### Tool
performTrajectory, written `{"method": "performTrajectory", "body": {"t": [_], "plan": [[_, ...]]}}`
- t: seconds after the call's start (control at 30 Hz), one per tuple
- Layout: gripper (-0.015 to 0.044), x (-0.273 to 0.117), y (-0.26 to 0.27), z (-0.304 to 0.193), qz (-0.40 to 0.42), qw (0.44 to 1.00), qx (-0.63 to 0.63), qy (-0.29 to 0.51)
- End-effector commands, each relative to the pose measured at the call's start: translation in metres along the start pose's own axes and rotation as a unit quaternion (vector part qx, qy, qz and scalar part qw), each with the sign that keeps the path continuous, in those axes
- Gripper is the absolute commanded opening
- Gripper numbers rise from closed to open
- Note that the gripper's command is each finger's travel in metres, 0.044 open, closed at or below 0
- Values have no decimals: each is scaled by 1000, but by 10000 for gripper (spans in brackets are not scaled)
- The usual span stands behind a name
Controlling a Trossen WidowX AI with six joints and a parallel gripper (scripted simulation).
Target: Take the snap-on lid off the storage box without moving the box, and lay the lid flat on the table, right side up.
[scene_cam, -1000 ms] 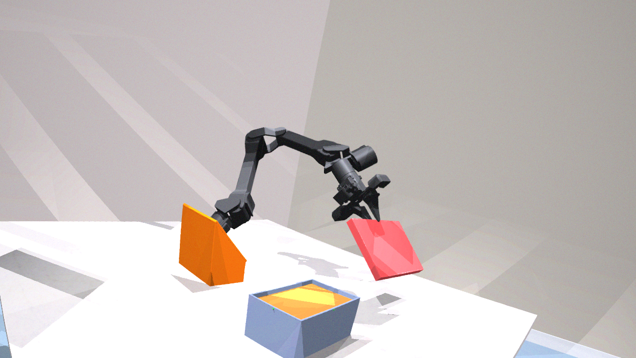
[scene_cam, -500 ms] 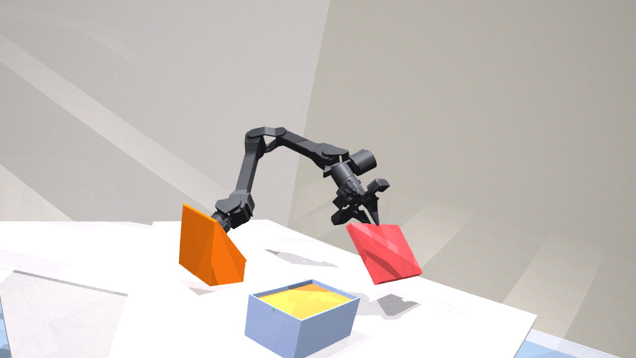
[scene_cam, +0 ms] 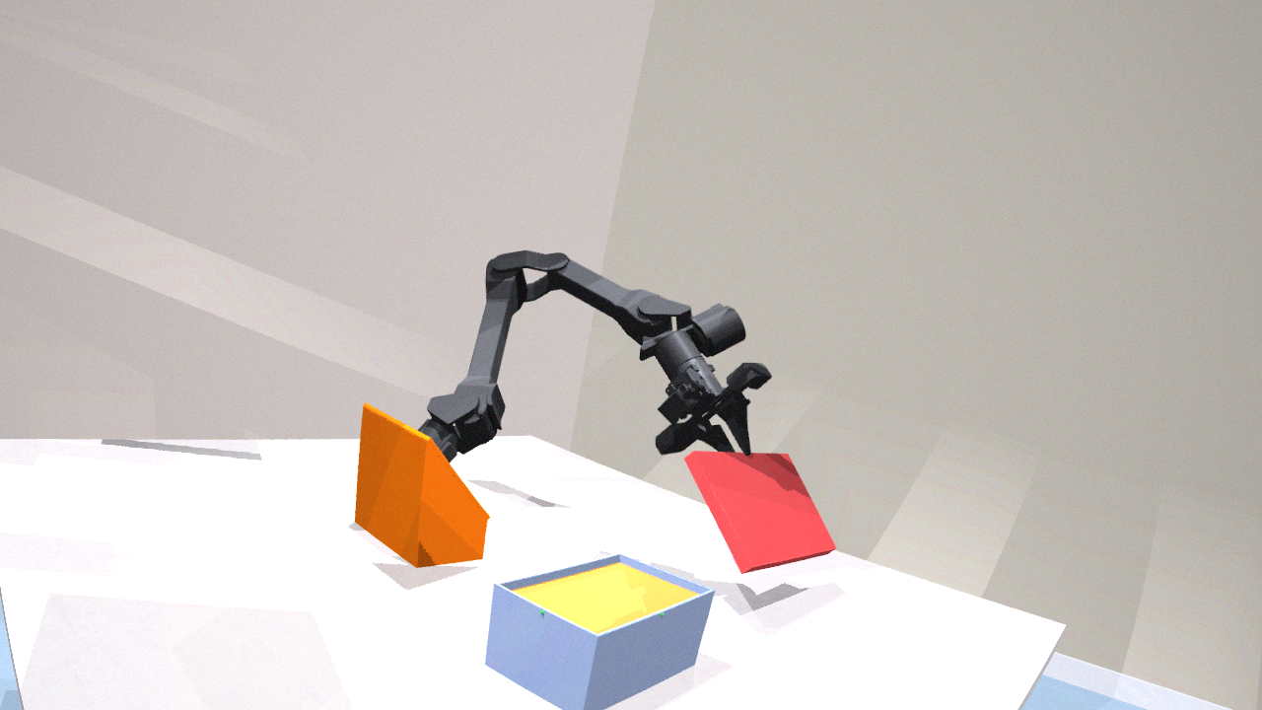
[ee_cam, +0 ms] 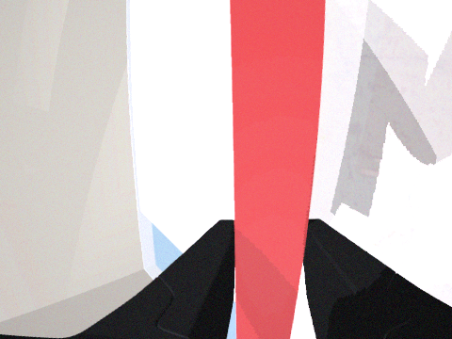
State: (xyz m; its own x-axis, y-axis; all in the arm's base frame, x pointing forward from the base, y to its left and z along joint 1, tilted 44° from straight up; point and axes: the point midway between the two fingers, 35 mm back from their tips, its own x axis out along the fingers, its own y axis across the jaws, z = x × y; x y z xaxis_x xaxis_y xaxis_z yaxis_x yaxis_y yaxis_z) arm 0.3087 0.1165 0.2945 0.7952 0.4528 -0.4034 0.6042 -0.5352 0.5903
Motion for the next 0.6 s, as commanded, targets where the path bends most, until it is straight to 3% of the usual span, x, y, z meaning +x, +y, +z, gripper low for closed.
{"method": "performTrajectory", "body": {"t": [0.0,0.57], "plan": [[0,2,-1,2,5,1000,3,-4],[0,11,-11,2,5,1000,3,-4]]}}
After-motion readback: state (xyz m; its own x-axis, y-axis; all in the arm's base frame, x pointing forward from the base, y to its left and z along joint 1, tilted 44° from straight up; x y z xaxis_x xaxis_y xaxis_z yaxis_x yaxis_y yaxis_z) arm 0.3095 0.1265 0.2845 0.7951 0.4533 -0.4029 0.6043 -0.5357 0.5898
